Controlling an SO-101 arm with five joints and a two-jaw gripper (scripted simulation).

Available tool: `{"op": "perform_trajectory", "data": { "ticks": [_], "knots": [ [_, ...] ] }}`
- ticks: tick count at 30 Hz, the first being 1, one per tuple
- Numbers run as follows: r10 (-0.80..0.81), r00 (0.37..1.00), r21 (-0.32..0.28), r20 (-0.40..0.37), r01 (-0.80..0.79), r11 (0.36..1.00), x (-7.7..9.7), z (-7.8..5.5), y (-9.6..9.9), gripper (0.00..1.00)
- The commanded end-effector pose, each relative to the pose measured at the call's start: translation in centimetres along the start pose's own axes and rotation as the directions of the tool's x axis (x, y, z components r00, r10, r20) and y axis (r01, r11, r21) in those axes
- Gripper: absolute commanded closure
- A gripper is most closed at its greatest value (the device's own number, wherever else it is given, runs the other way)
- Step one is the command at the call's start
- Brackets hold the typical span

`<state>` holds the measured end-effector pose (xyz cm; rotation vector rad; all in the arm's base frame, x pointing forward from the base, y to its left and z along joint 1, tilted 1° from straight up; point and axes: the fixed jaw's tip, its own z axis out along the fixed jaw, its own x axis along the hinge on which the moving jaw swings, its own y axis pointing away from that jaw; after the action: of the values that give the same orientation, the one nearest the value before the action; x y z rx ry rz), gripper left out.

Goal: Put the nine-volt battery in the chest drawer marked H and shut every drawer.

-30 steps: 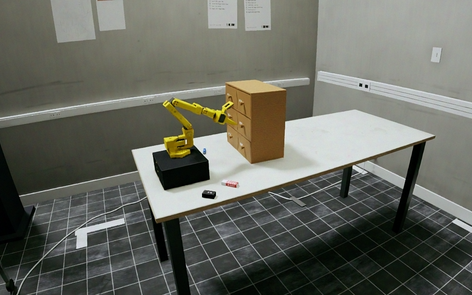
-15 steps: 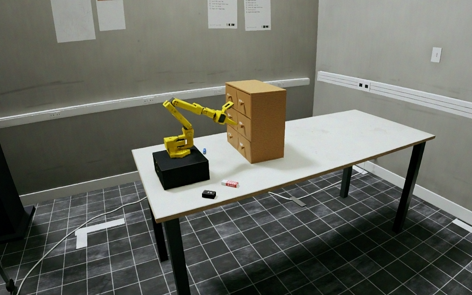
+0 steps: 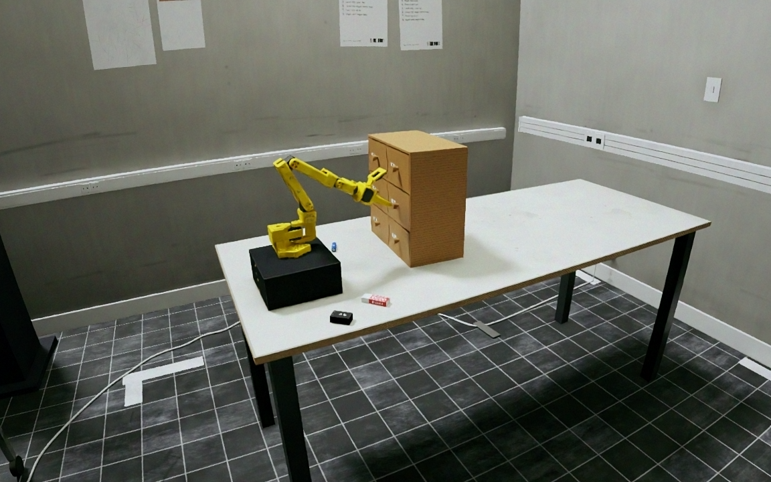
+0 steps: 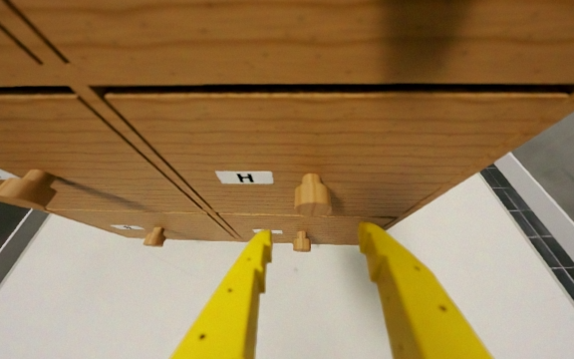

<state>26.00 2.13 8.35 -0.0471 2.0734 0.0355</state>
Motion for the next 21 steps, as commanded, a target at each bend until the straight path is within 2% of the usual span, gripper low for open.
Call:
{"op": "perform_trajectory", "data": {
  "ticks": [1,3,8,20,21],
  "knots": [
    [0.006,1.000,0.005,0.010,-0.006,1.000,-0.2,0.1,-0.2,0.79],
    [0.006,1.000,0.005,0.010,-0.006,1.000,-0.2,0.1,-0.2,0.79],
    [0.006,1.000,0.007,0.010,-0.007,1.000,-0.2,1.8,-0.2,0.79],
    [0.006,1.000,0.007,0.010,-0.007,1.000,-0.2,1.8,-0.2,0.79],
    [0.006,1.000,0.008,0.010,-0.007,1.000,-0.1,2.1,-0.3,0.79]
  ]
}}
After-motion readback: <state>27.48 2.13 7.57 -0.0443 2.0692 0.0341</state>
